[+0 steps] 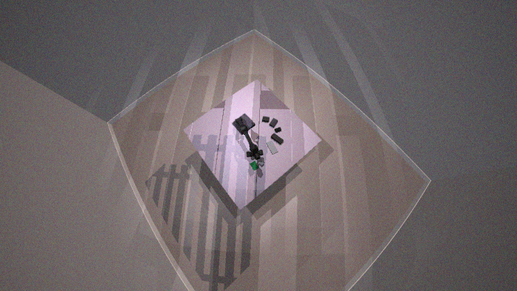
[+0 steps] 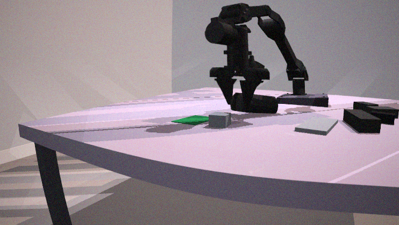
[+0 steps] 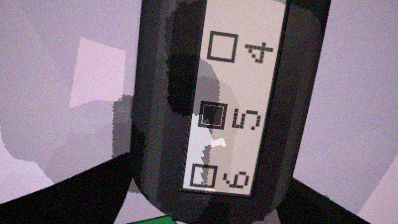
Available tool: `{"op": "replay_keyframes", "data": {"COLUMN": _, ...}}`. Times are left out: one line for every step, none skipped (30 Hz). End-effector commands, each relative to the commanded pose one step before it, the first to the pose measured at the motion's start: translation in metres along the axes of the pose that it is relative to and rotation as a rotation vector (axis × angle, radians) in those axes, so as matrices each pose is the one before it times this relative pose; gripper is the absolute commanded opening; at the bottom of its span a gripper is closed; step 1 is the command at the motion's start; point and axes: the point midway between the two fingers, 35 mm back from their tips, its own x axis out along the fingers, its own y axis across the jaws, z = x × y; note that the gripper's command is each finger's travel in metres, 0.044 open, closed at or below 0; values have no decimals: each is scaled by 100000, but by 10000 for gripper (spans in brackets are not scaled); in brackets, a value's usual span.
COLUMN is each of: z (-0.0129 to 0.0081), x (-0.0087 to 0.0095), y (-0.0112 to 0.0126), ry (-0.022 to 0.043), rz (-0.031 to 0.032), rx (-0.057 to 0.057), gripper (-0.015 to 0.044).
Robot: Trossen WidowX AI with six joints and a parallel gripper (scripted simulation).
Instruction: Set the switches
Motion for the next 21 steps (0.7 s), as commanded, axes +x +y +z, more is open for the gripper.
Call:
{"op": "replay_keyframes", "data": {"z": 239, "x": 646, "y": 111, "ry": -1112, "rz": 616, "rx": -434, "gripper": 336}}
{"op": "replay_keyframes", "data": {"z": 0, "x": 79, "y": 0, "ry": 0, "rz": 0, "rx": 0, "gripper": 336}}
{"op": "replay_keyframes", "data": {"z": 0, "x": 79, "y": 0, "ry": 0, "rz": 0, "rx": 0, "gripper": 336}}
{"op": "replay_keyframes", "data": {"z": 0, "x": 79, "y": 0, "ry": 0, "rz": 0, "rx": 0, "gripper": 336}}
{"op": "replay_keyframes", "data": {"z": 0, "x": 79, "y": 0, "ry": 0, "rz": 0, "rx": 0, "gripper": 335}}
{"op": "replay_keyframes", "data": {"z": 0, "x": 78, "y": 0, "ry": 0, "rz": 0, "rx": 0, "gripper": 335}}
{"op": "replay_keyframes", "data": {"z": 0, "x": 76, "y": 0, "ry": 0, "rz": 0, "rx": 0, "gripper": 335}}
{"op": "replay_keyframes", "data": {"z": 0, "x": 74, "y": 0, "ry": 0, "rz": 0, "rx": 0, "gripper": 335}}
{"op": "replay_keyframes", "data": {"z": 0, "x": 73, "y": 0, "ry": 0, "rz": 0, "rx": 0, "gripper": 335}}
{"op": "replay_keyframes", "data": {"z": 0, "x": 72, "y": 0, "ry": 0, "rz": 0, "rx": 0, "gripper": 335}}
{"op": "replay_keyframes", "data": {"z": 0, "x": 72, "y": 0, "ry": 0, "rz": 0, "rx": 0, "gripper": 335}}
{"op": "replay_keyframes", "data": {"z": 0, "x": 19, "y": 0, "ry": 0, "rz": 0, "rx": 0, "gripper": 335}}
{"op": "replay_keyframes", "data": {"z": 0, "x": 37, "y": 0, "ry": 0, "rz": 0, "rx": 0, "gripper": 335}}
{"op": "replay_keyframes", "data": {"z": 0, "x": 53, "y": 0, "ry": 0, "rz": 0, "rx": 0, "gripper": 335}}
{"op": "replay_keyframes", "data": {"z": -4, "x": 15, "y": -2, "ry": 20, "rz": -10, "rx": 6, "gripper": 335}}
{"op": "replay_keyframes", "data": {"z": -7, "x": -13, "y": -3, "ry": 32, "rz": -17, "rx": 10, "gripper": 335}}
{"op": "replay_keyframes", "data": {"z": -12, "x": -23, "y": -6, "ry": 57, "rz": -30, "rx": 18, "gripper": 335}}
{"op": "replay_keyframes", "data": {"z": -19, "x": -34, "y": -8, "ry": 84, "rz": -45, "rx": 27, "gripper": 335}}
{"op": "replay_keyframes", "data": {"z": -26, "x": -46, "y": -12, "ry": 116, "rz": -62, "rx": 38, "gripper": 335}}
{"op": "replay_keyframes", "data": {"z": -28, "x": -51, "y": -13, "ry": 127, "rz": -68, "rx": 41, "gripper": 335}}
{"op": "replay_keyframes", "data": {"z": -31, "x": -57, "y": -14, "ry": 142, "rz": -76, "rx": 46, "gripper": 335}}
